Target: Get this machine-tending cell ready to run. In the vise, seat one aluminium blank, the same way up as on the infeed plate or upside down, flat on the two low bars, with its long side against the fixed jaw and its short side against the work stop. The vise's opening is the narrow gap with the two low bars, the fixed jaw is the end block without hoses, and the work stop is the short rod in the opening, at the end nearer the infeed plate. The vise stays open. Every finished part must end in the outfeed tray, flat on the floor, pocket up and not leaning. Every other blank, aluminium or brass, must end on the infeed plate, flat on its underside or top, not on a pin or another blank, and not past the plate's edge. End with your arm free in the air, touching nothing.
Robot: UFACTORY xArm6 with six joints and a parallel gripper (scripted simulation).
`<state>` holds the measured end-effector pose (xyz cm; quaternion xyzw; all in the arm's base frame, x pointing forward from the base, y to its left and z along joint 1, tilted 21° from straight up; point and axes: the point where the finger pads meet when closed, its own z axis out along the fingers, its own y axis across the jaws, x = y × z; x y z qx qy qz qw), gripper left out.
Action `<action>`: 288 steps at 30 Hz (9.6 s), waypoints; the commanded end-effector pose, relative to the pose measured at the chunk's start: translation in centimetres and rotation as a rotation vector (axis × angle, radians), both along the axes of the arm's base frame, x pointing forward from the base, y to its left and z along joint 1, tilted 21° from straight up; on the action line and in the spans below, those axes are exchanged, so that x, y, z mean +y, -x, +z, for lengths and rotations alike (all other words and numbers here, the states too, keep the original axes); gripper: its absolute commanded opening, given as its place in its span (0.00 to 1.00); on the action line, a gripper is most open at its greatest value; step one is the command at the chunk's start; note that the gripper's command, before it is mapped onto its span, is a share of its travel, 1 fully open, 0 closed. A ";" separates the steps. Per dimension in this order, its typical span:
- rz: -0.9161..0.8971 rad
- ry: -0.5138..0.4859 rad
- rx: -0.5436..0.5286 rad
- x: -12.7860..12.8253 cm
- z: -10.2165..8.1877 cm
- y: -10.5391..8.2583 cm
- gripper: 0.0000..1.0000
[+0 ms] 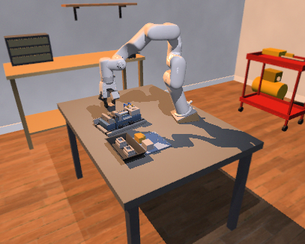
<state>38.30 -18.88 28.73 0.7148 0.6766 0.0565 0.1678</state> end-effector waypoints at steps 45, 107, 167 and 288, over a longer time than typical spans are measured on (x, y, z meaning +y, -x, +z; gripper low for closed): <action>0.000 0.002 -0.004 -0.2 -1.0 -0.5 0.00; 0.000 0.002 -0.004 -0.4 -2.1 -0.9 0.00; 0.000 0.002 -0.004 -0.7 -3.7 -1.4 0.00; 0.000 0.002 -0.004 -0.2 -4.1 -1.8 0.00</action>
